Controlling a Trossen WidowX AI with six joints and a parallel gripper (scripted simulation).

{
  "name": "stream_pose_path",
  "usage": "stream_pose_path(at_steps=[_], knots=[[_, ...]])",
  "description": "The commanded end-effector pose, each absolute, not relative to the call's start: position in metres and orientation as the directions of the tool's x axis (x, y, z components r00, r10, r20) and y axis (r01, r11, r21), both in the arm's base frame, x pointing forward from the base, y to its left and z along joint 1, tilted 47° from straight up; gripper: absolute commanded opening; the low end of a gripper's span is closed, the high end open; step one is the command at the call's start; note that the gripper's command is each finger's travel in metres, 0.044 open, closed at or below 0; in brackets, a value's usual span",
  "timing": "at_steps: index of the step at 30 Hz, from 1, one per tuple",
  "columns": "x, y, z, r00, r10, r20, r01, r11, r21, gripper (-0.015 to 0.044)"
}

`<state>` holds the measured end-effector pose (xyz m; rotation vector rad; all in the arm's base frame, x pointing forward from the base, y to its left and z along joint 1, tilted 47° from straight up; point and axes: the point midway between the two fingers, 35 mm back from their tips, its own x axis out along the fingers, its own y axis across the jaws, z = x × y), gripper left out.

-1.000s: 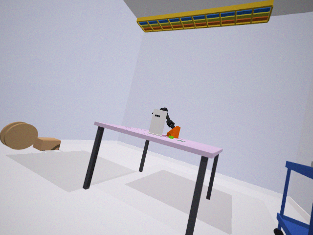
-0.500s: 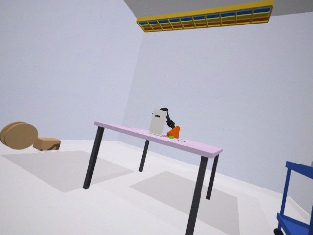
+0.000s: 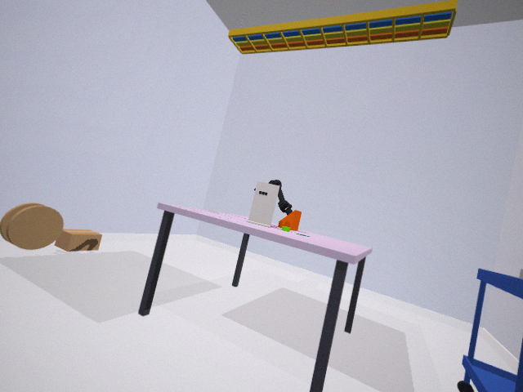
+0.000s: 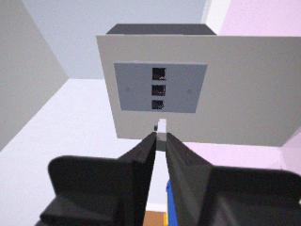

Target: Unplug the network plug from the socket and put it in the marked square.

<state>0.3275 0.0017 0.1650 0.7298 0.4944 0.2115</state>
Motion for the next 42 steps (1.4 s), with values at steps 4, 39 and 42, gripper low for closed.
stream_pose_path(at_steps=[4,39,42], knots=[[0.326,0.002,0.166,0.865,0.352,-0.358,-0.015,0.731,0.683,0.0],[0.313,0.022,0.155,0.864,0.125,-0.488,0.291,0.668,0.685,0.0],[0.313,0.017,0.143,0.855,0.067,-0.514,0.357,0.644,0.677,0.0]])
